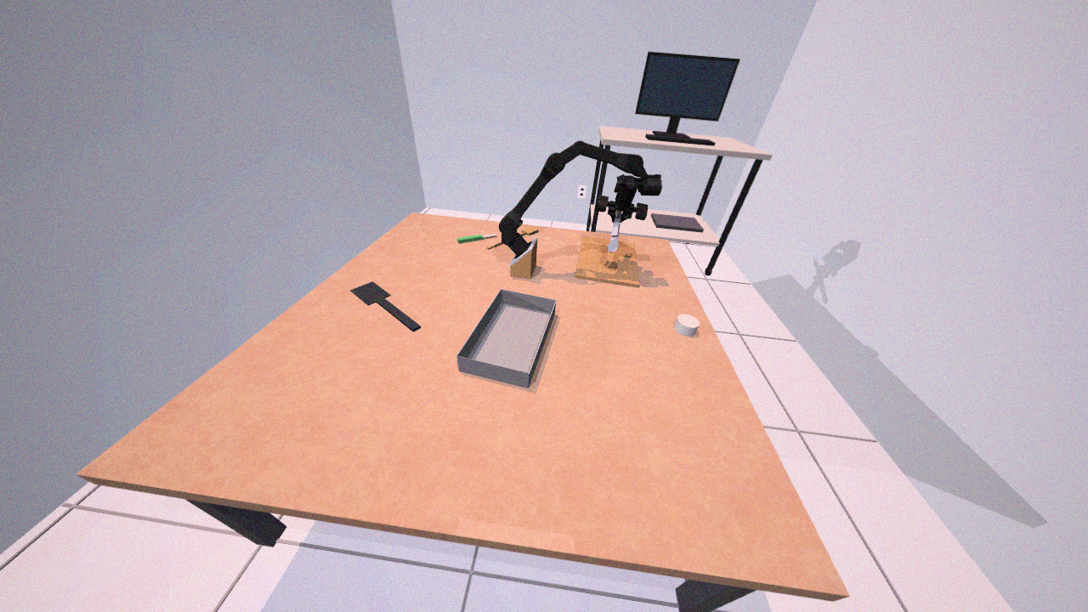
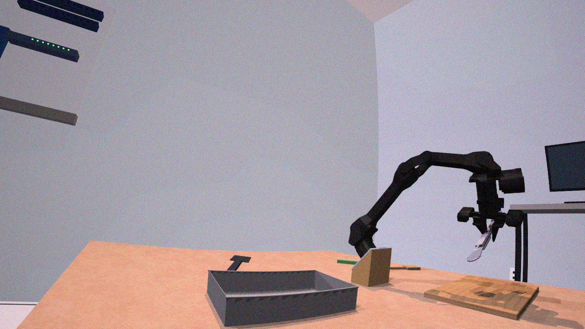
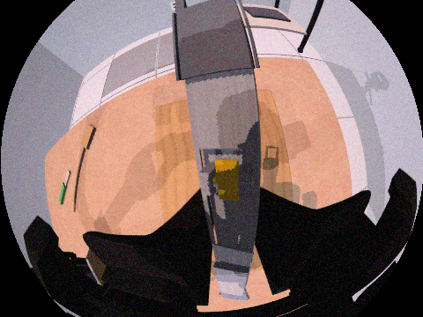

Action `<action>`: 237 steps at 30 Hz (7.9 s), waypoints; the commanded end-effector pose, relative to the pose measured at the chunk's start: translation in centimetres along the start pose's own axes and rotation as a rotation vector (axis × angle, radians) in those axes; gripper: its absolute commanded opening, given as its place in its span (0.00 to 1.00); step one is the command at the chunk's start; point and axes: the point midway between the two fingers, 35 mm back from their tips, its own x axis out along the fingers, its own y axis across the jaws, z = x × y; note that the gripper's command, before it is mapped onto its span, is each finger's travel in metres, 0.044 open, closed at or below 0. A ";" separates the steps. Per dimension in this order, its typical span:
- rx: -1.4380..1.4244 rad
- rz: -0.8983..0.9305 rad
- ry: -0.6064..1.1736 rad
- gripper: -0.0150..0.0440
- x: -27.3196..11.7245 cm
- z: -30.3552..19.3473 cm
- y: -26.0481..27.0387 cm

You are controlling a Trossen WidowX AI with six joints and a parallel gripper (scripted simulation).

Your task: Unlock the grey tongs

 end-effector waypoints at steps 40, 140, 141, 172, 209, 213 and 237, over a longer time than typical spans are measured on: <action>-0.050 -0.051 -0.730 0.00 -5.5 -0.5 0.6; -0.022 -0.066 0.481 0.00 5.2 -1.7 -0.4; -0.022 -0.066 0.481 0.00 5.4 -1.8 -0.4; -0.022 -0.064 0.481 0.00 9.8 -4.3 -0.3; -0.026 -0.063 0.484 1.00 9.6 -4.2 0.7; -0.023 -0.061 0.484 1.00 6.9 -2.3 4.5; -0.033 -0.073 0.480 1.00 -3.4 2.1 15.7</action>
